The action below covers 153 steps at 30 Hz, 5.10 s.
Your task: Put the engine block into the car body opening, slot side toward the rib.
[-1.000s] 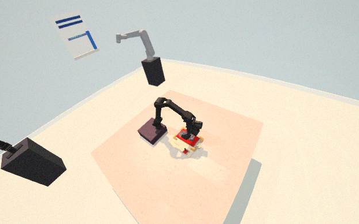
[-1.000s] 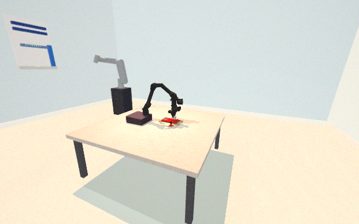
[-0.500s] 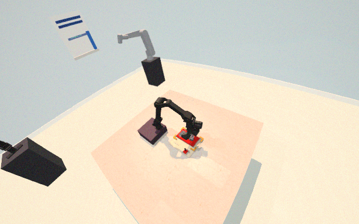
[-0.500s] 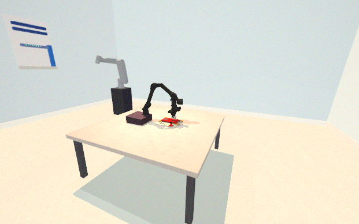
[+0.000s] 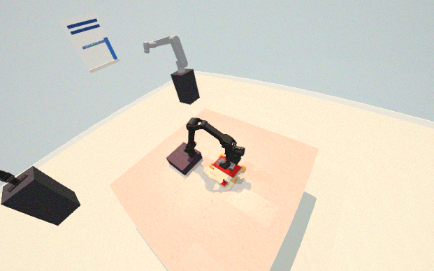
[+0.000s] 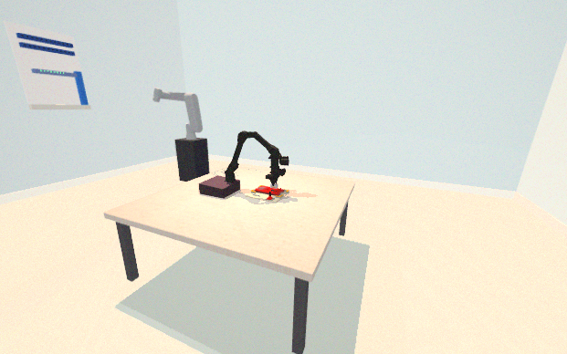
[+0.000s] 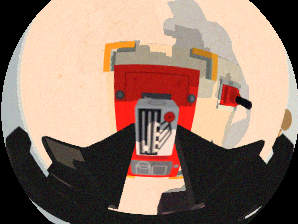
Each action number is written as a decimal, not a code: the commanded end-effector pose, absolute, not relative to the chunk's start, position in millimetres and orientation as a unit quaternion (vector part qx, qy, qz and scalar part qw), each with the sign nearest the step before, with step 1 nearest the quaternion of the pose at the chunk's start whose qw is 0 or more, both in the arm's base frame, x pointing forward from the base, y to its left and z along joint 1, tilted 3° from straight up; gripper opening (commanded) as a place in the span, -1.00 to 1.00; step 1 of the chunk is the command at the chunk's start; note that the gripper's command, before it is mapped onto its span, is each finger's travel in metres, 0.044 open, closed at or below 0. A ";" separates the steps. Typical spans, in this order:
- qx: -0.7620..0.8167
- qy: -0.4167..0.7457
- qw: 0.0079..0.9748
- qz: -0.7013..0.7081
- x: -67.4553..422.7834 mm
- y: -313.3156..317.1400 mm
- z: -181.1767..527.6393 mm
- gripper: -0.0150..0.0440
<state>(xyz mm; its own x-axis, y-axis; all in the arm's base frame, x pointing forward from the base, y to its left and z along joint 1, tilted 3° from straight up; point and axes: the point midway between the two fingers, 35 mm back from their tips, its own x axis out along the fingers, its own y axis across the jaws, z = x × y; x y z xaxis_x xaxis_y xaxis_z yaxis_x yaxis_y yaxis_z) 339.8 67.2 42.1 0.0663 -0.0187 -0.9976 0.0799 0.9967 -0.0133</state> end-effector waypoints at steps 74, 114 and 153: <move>0.024 0.682 0.730 -0.038 341.3 65.3 27.4 0.05; 0.026 0.682 0.730 -0.039 341.9 65.0 18.4 0.05; 0.026 0.682 0.730 -0.039 339.8 66.2 31.6 1.00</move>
